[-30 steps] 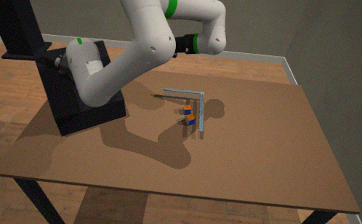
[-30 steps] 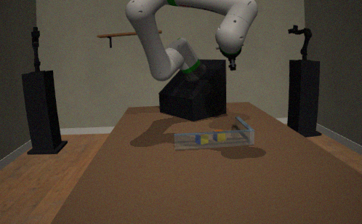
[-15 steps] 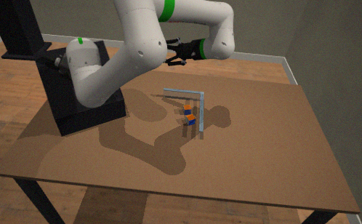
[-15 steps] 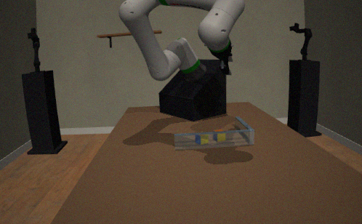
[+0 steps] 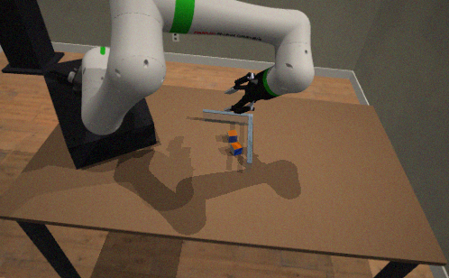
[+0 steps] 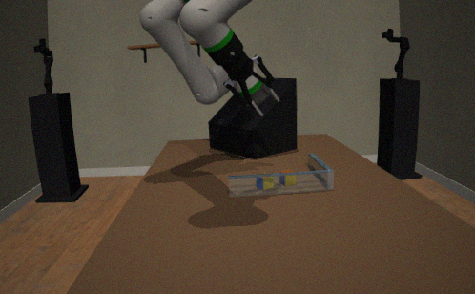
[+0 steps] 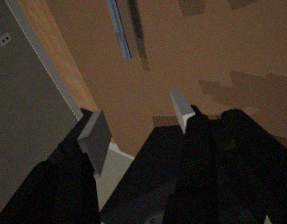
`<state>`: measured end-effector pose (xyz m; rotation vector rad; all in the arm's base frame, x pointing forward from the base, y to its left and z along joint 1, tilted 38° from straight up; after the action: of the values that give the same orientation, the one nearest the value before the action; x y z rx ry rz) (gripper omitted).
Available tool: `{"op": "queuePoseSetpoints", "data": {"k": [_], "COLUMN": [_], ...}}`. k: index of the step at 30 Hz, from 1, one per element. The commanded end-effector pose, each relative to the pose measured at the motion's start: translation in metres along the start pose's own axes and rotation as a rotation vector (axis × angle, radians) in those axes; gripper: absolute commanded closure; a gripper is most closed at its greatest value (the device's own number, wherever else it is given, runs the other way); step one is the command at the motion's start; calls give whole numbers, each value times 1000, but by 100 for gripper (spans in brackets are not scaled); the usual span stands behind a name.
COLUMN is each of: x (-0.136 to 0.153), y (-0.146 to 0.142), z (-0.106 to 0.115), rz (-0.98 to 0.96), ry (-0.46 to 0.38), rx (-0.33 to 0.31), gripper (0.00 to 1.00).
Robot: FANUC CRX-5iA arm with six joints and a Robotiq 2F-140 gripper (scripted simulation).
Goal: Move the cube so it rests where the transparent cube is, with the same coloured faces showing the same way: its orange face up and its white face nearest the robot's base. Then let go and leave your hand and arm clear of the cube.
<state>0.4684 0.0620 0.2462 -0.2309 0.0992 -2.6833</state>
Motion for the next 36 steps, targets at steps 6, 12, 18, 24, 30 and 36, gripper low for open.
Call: {"op": "queuePoseSetpoints", "data": {"k": [6,12,18,24,30,36], "x": [3,7,7,7,7,6], "y": [45,63,63,63,64,65], "z": [44,62,63,62,61,59], "rz": [-195,-272,-274,-277,-292,-324], "ry": [114,160,161,161,160,160], "rx": [63,86,87,87,90,96], "gripper": [59,59,59,59,59,59]}}
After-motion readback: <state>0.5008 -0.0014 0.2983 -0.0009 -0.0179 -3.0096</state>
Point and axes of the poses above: the point where the finger pads meet when closed, its own z axis back along the fingers, its own y axis across the jaws, x = y × z, the point moved 3 cm from there along z, back along the fingers, and after that the axes turned 10 degrees about z, right-handed, at the moved point
